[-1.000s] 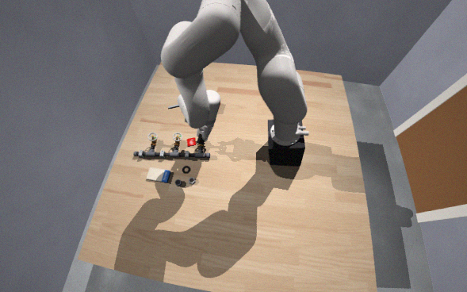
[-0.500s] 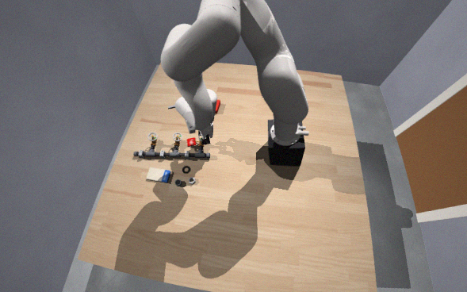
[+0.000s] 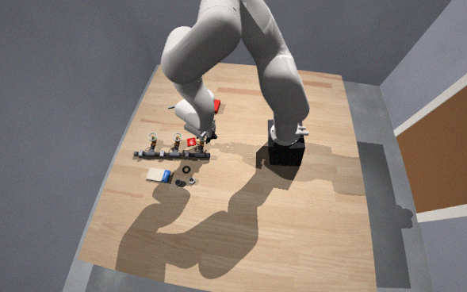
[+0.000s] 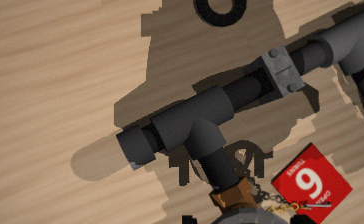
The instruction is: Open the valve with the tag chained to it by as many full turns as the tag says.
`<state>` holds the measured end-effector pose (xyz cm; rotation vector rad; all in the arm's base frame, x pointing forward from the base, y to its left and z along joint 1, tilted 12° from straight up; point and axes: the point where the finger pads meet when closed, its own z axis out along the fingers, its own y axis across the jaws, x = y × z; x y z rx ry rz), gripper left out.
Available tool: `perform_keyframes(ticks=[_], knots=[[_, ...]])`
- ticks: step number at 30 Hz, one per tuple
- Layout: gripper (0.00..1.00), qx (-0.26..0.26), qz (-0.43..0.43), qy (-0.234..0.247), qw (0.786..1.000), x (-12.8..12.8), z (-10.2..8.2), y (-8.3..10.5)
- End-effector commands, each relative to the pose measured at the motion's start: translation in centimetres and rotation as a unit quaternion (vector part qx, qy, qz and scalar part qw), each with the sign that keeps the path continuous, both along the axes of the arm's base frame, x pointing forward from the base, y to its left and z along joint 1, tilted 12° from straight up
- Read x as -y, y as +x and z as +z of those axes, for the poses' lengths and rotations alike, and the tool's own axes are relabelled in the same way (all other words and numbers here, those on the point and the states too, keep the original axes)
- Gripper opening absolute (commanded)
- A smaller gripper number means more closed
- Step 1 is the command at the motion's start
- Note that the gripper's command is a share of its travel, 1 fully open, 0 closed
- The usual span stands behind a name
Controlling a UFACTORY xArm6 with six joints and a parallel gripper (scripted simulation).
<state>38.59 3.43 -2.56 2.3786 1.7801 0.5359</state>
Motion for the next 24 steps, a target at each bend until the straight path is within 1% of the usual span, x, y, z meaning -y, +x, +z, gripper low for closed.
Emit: perform_keyframes(ticks=[1, 8, 24], knots=[[0.00, 0.073, 0.078, -0.055, 0.993, -0.01, 0.05, 0.06], [0.00, 0.081, 0.109, -0.071, 0.988, -0.01, 0.05, 0.06], [0.00, 0.081, 0.112, -0.072, 0.988, -0.01, 0.05, 0.06]])
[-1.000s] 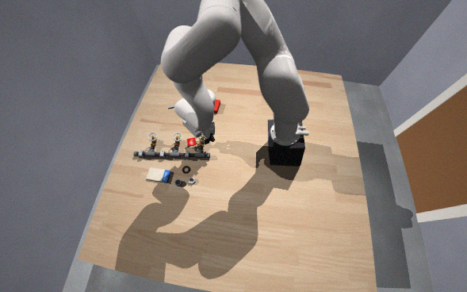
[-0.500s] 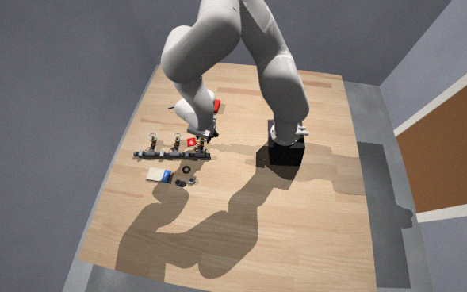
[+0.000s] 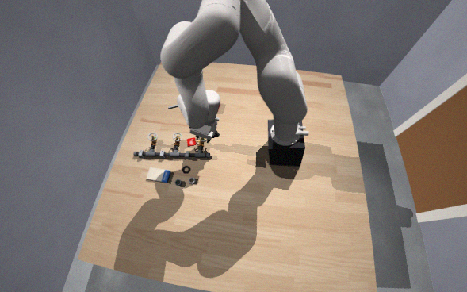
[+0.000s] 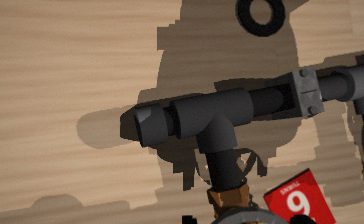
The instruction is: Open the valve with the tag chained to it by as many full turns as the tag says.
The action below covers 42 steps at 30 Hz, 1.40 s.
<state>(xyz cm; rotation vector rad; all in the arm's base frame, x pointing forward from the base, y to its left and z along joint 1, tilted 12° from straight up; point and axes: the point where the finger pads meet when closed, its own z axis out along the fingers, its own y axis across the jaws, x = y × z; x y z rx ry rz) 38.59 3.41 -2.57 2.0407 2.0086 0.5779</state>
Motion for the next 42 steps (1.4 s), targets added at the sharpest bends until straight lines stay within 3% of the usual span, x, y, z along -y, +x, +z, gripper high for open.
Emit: perform_keyframes(ticks=[1, 23, 24, 42], knots=[[0.00, 0.029, -0.009, -0.019, 0.999, -0.03, 0.06, 0.06], [0.00, 0.029, -0.009, -0.019, 0.999, -0.03, 0.06, 0.06], [1.00, 0.029, -0.009, -0.019, 0.999, -0.03, 0.06, 0.06], [1.00, 0.029, -0.009, -0.019, 0.999, -0.03, 0.06, 0.06]])
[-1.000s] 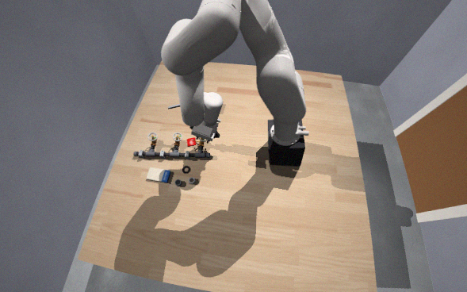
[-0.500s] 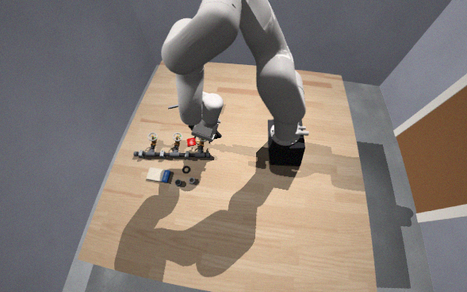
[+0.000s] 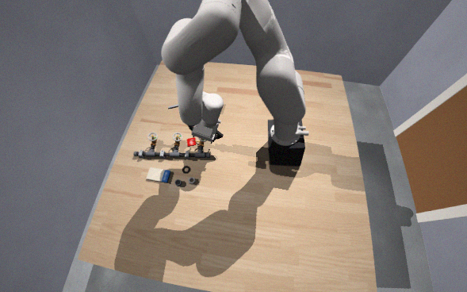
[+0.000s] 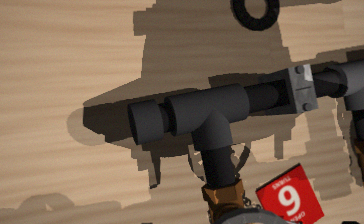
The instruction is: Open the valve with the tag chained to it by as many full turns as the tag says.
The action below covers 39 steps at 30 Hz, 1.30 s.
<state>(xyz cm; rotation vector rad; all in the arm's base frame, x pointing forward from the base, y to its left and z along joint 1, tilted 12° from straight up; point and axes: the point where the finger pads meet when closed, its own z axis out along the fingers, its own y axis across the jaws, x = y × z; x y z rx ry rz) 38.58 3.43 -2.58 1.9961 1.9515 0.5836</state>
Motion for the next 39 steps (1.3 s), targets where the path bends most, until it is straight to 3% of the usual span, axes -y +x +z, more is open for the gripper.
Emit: perform_keyframes(ticks=[1, 14, 21, 25, 29, 36, 38, 39], knots=[[1.00, 0.001, 0.000, 0.000, 1.000, -0.01, 0.07, 0.07], [1.00, -0.001, -0.019, 0.010, 1.000, -0.01, 0.07, 0.07], [1.00, -0.005, -0.072, 0.039, 0.997, -0.01, 0.07, 0.07], [1.00, -0.011, -0.144, 0.079, 0.986, -0.01, 0.07, 0.07], [1.00, -0.020, -0.241, 0.131, 0.961, -0.01, 0.07, 0.07], [1.00, -0.030, -0.397, 0.209, 0.893, -0.01, 0.07, 0.07], [1.00, -0.030, -0.397, 0.209, 0.893, -0.01, 0.07, 0.07], [1.00, -0.036, -0.453, 0.241, 0.858, -0.01, 0.07, 0.07]])
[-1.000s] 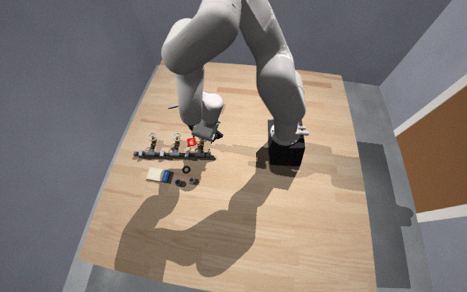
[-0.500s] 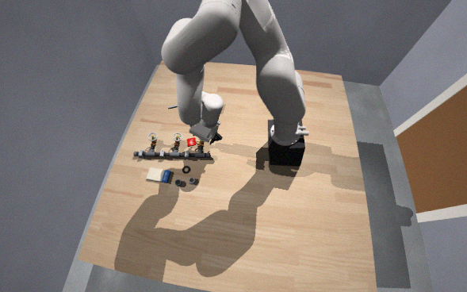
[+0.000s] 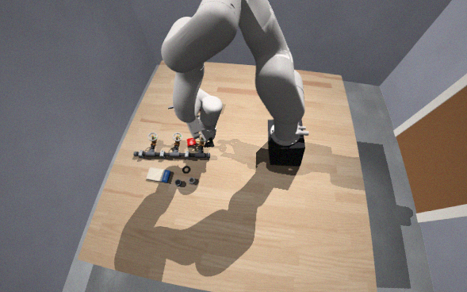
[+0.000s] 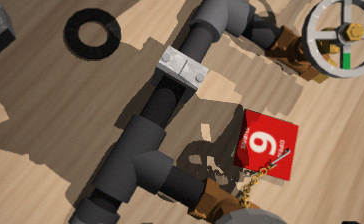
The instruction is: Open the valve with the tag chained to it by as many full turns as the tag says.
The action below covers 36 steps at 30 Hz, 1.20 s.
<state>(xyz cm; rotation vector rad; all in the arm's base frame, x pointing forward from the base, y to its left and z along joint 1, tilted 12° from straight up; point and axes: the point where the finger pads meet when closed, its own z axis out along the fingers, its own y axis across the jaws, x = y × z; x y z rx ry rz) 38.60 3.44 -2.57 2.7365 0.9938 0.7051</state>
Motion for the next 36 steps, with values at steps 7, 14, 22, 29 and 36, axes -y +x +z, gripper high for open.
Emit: perform_keyframes(ticks=[7, 14, 22, 29, 36], knots=[[1.00, -0.012, -0.239, 0.137, 0.961, 0.00, 0.06, 0.05], [1.00, -0.021, -0.395, 0.207, 0.895, 0.00, 0.06, 0.05], [1.00, -0.028, -0.535, 0.273, 0.799, 0.00, 0.06, 0.05], [1.00, -0.035, -0.656, 0.333, 0.676, 0.00, 0.06, 0.05], [1.00, -0.039, -0.736, 0.386, 0.555, 0.00, 0.06, 0.05]])
